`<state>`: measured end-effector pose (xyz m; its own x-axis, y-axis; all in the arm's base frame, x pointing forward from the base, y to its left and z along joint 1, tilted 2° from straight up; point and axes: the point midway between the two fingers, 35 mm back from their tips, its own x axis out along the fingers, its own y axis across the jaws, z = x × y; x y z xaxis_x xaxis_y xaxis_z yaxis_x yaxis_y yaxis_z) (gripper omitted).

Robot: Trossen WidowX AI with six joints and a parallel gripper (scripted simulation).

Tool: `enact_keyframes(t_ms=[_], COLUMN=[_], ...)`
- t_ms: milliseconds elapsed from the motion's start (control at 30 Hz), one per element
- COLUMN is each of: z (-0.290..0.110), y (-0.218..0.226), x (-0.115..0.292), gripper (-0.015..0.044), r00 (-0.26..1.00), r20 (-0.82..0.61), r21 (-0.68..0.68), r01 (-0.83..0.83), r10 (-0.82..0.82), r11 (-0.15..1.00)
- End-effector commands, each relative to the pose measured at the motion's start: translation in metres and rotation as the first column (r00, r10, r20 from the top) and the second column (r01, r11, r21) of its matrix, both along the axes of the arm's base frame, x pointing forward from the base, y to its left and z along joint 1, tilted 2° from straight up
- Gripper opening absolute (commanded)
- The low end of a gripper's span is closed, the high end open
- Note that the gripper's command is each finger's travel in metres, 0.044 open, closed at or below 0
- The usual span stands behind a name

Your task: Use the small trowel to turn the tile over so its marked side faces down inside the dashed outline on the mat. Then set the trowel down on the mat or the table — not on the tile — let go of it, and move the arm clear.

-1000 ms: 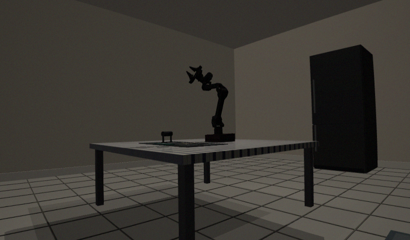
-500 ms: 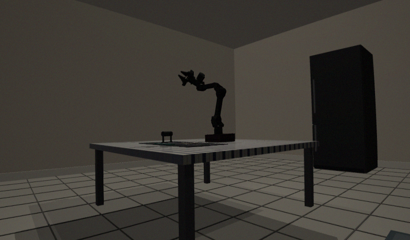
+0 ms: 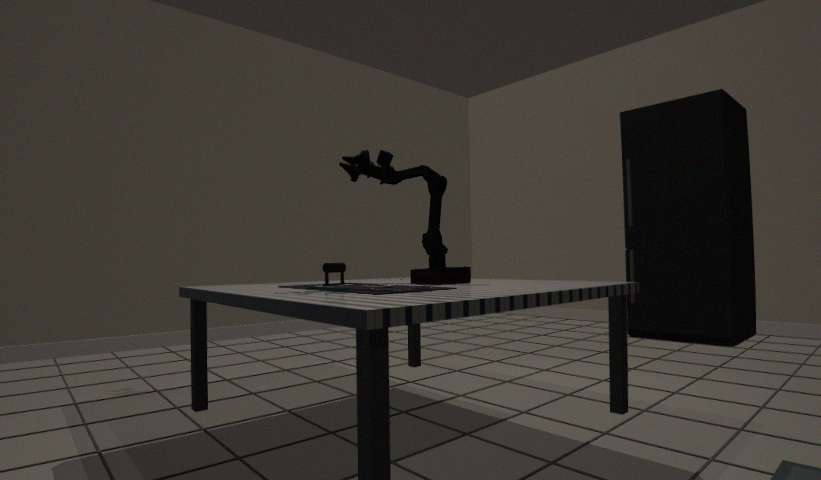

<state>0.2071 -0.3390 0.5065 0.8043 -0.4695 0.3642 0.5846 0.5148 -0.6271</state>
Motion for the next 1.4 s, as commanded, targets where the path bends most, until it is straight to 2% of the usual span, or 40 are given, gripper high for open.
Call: enact_keyframes(t_ms=[0, 500, 867, 1367], z=[-0.015, -0.084, -0.146, -0.247], y=[-0.007, -0.022, -0.01, 0.034], x=[0.02, 0.092, 0.141, 0.2], gripper=[0.027, 0.027, 0.027, 0.027], r00=[0.999, 0.98, 0.939, 0.761], r20=[-0.031, -0.182, -0.301, -0.56], r21=[0.059, 0.292, 0.461, 0.611], r01=[-0.015, -0.02, -0.011, 0.112], r10=[0.017, 0.076, 0.168, 0.327], r11=[0.998, 0.956, 0.888, 0.784])
